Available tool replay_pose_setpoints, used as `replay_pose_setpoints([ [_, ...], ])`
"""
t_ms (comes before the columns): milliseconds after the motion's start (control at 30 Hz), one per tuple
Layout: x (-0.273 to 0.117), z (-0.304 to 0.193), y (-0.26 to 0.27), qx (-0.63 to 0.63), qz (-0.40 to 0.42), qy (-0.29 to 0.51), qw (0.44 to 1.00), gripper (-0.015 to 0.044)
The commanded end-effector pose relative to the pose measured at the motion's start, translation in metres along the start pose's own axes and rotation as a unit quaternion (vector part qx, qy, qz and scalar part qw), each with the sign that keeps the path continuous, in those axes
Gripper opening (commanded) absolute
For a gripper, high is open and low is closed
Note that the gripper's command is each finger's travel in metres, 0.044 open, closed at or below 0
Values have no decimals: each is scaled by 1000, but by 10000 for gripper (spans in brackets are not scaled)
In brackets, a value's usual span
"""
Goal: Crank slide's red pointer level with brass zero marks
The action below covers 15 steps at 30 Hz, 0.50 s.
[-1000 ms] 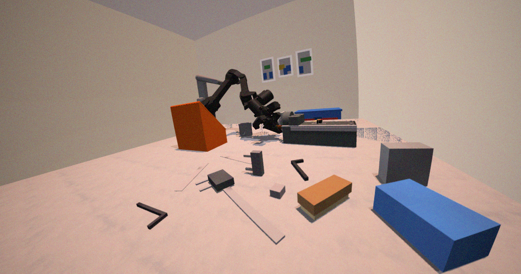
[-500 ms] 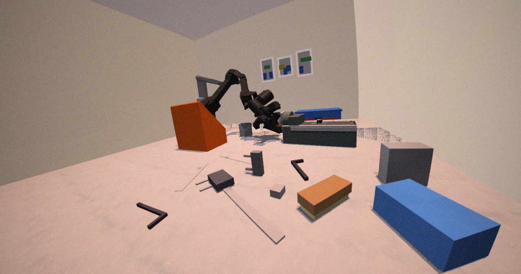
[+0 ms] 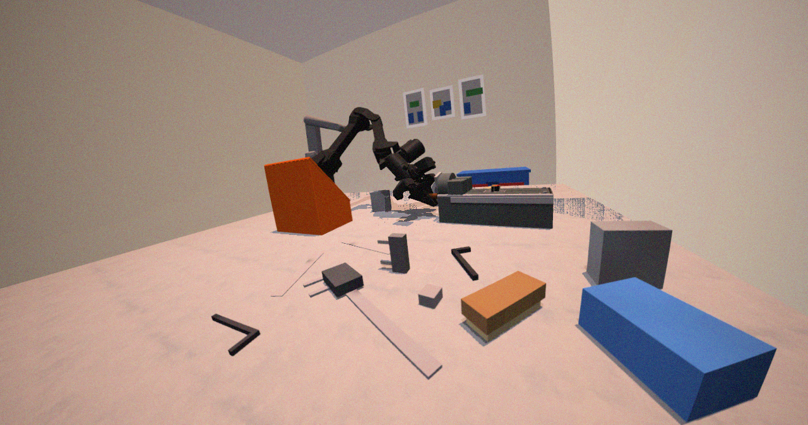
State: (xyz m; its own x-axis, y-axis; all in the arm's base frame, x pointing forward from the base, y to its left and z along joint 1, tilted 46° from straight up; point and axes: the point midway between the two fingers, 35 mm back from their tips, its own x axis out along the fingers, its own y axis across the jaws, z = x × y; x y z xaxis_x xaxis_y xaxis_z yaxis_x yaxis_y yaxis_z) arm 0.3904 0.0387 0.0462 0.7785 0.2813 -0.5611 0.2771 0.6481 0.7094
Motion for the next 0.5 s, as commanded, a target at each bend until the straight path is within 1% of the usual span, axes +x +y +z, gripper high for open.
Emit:
replay_pose_setpoints([
  [0, -2, 2, 9, -4, 11, -2, 1000, 0],
  [467, -4, 3, 13, -4, 11, -2, 1000, 0],
])
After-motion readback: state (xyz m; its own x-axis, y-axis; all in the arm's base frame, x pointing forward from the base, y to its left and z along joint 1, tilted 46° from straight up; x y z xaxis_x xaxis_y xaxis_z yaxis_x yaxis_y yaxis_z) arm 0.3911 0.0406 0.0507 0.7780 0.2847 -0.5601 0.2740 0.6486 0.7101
